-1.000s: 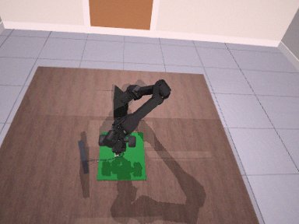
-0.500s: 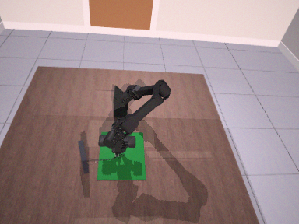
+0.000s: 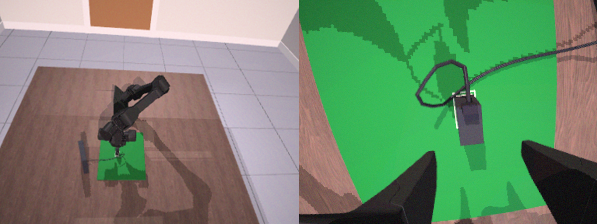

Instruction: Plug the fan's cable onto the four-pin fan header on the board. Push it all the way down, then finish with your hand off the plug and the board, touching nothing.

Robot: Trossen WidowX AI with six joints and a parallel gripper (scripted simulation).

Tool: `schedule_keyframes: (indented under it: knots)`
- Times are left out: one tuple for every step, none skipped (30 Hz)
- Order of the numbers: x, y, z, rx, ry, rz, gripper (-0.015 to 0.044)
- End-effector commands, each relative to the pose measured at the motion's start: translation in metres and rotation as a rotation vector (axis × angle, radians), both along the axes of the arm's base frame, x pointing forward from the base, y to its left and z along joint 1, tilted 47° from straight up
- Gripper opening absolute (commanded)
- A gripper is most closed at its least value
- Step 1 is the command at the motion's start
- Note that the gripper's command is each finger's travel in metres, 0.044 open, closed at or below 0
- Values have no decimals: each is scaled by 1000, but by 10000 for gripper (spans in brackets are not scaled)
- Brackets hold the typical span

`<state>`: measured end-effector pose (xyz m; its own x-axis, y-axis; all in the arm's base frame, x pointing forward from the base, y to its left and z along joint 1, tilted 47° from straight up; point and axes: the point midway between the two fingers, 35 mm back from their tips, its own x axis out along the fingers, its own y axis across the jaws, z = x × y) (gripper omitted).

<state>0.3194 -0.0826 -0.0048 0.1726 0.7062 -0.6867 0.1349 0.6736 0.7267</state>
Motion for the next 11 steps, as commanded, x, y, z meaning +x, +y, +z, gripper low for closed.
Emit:
schedule_keyframes:
  knots:
    - [-18,0,1,-4,4,10,260]
    - [-30,0,1,-5,5,10,260]
    - [-42,1,0,-6,6,9,260]
    - [-54,3,-1,-6,7,9,260]
    - [-66,5,-1,-6,7,9,260]
    - [-78,8,-2,-6,8,9,260]
    - [-90,11,-3,-5,9,10,260]
    - [-102,15,-3,-4,9,10,260]
    - [-111,18,-4,-2,9,10,260]
    - [-117,20,-4,-1,10,11,260]
    - [-119,21,-4,-1,10,11,260]
